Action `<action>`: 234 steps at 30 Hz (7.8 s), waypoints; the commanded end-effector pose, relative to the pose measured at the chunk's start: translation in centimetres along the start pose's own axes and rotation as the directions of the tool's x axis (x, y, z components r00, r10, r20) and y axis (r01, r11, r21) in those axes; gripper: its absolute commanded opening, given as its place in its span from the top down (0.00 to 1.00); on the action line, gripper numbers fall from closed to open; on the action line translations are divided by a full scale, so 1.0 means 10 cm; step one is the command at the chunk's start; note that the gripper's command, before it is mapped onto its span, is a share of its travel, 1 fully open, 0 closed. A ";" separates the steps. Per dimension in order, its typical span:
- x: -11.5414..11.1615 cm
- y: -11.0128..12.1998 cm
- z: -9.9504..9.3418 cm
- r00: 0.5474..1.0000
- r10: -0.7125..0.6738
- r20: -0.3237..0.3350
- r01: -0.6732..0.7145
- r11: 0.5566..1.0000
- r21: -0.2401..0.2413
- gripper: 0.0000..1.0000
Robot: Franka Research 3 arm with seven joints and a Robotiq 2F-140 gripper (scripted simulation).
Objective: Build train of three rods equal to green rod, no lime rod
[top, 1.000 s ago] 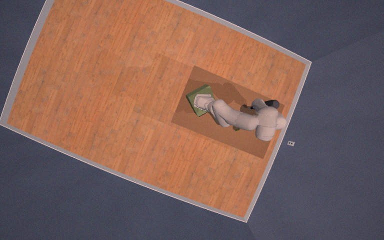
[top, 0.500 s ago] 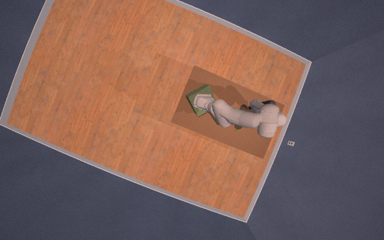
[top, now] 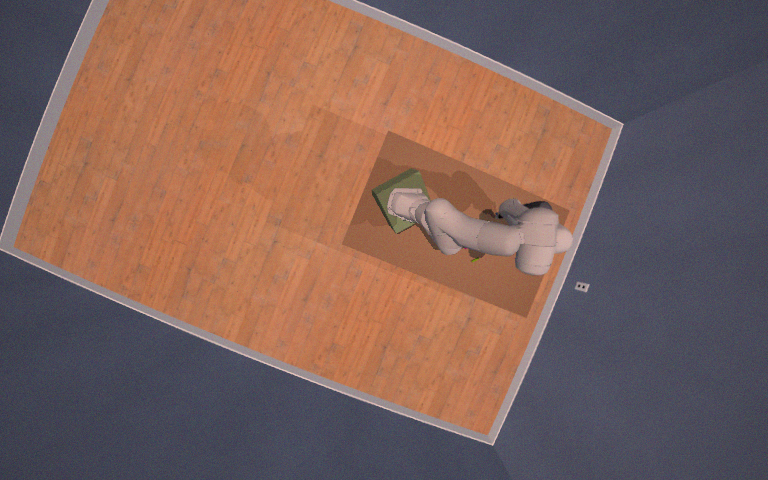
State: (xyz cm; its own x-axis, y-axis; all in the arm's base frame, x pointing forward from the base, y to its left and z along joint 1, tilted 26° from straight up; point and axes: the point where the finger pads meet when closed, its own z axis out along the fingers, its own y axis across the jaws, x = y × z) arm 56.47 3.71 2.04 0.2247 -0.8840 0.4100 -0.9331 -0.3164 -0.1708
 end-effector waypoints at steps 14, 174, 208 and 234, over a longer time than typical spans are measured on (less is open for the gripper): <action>0.00 -0.02 0.00 1.000 0.004 0.001 -0.004 1.000 0.004 0.97; 0.01 -0.02 0.12 1.000 0.012 0.001 -0.012 1.000 0.004 0.85; 0.02 -0.02 -0.72 1.000 0.012 0.001 -0.012 1.000 0.004 0.85; 0.02 -0.02 -0.78 1.000 0.012 0.001 -0.012 1.000 0.004 0.00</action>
State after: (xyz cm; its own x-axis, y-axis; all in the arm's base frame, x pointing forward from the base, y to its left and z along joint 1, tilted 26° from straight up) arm 54.64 6.28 9.12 0.2111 -0.8888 0.4069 -0.9339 -0.3063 -0.1844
